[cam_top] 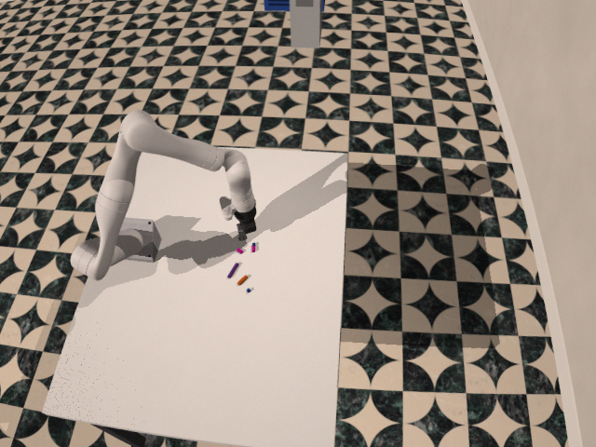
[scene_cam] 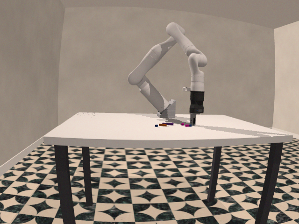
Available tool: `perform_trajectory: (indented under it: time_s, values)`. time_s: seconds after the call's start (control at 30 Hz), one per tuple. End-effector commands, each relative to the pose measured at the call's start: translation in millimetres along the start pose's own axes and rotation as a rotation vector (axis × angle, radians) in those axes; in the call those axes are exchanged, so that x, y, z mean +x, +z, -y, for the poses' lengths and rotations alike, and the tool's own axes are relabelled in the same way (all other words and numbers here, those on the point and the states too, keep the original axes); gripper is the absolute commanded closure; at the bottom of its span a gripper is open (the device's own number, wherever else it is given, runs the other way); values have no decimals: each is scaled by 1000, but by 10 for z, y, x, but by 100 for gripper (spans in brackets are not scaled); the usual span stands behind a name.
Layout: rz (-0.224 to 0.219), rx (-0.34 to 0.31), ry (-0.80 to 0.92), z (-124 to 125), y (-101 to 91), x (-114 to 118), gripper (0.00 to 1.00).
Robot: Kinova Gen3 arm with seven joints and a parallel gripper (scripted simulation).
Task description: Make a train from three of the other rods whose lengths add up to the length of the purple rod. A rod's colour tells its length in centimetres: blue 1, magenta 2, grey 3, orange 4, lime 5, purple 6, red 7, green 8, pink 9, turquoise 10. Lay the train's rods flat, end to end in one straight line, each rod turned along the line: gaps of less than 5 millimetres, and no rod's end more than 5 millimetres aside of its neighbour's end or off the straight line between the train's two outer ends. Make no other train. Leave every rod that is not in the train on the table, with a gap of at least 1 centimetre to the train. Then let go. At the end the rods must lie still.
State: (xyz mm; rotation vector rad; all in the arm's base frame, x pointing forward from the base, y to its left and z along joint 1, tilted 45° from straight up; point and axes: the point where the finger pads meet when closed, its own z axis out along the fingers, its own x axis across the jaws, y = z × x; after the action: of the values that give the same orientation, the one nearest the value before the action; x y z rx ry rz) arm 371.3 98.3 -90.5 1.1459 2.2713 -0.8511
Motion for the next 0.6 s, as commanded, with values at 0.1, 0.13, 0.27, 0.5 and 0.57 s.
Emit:
perform_trajectory:
  time_s: [0.1,0.13,0.27,0.5,0.57]
  values:
    - [-4,2,1,16,21,19,76]
    - [-4,2,1,16,21,19,76]
    - [-4,2,1,16,21,19,76]
    - [-4,2,1,16,-9,19,76]
    - [-4,2,1,16,-34,19,76]
